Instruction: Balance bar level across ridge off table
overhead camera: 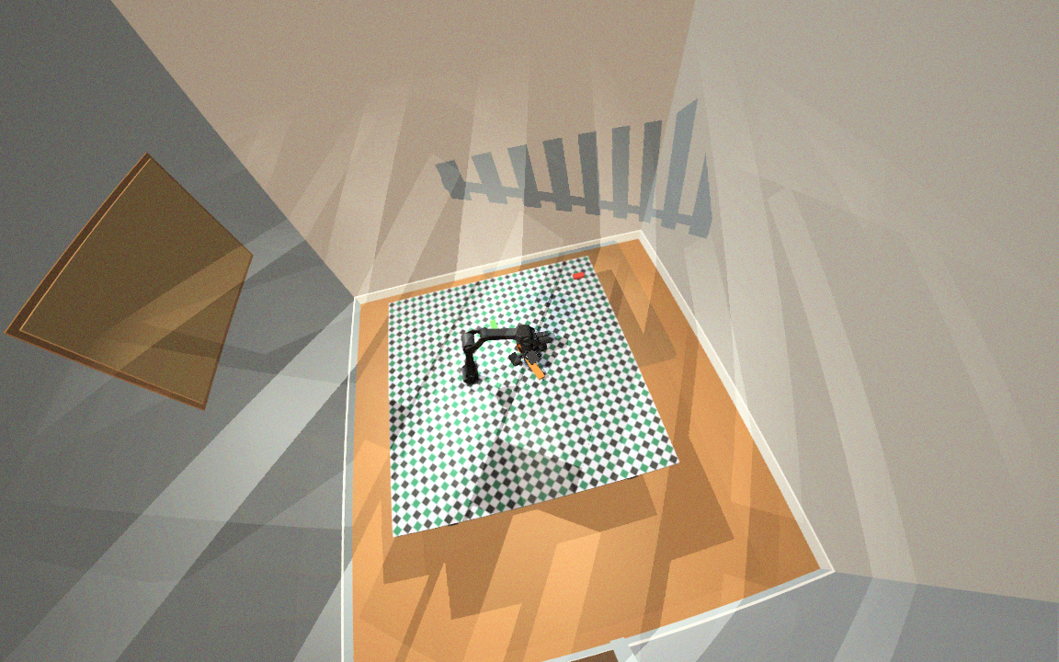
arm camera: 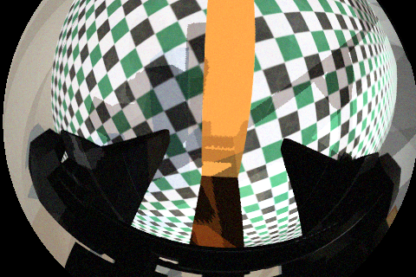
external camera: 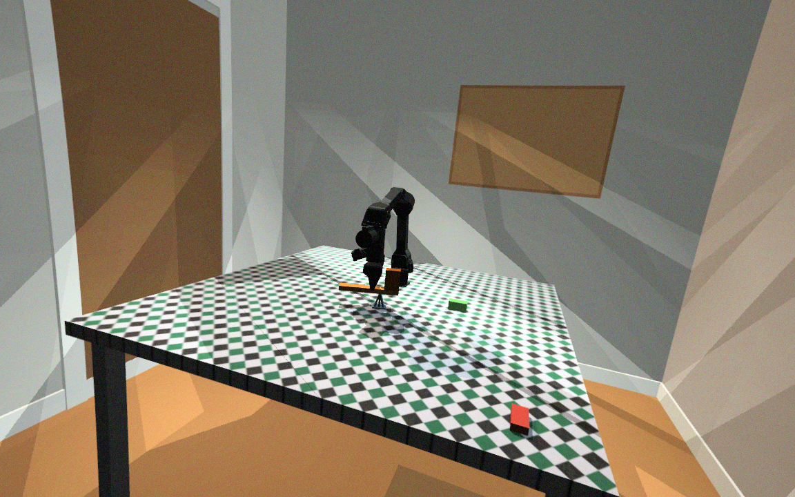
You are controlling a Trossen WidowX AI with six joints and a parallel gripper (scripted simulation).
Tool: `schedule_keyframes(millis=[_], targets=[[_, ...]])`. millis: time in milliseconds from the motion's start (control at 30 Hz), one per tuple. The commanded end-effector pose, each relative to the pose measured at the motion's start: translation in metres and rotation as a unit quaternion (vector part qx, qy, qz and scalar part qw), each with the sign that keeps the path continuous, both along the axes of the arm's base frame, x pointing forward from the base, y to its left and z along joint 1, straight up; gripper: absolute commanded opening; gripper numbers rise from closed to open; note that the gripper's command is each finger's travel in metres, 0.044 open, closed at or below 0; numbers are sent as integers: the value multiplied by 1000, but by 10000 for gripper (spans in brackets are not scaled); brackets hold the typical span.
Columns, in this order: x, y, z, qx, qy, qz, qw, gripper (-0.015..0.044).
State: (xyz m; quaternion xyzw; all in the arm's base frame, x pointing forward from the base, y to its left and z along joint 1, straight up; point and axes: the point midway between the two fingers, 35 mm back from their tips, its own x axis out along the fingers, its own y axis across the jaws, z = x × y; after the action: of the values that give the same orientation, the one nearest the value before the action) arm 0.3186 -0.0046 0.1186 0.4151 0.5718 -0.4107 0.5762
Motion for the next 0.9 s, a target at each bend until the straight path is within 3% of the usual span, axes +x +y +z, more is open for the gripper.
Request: schedule_keyframes(millis=[0,167,867], targets=[[4,0,41,0,-13,0,1000,440],[-2,0,84,0,-12,0,1000,440],[-2,0,84,0,-12,0,1000,440]])
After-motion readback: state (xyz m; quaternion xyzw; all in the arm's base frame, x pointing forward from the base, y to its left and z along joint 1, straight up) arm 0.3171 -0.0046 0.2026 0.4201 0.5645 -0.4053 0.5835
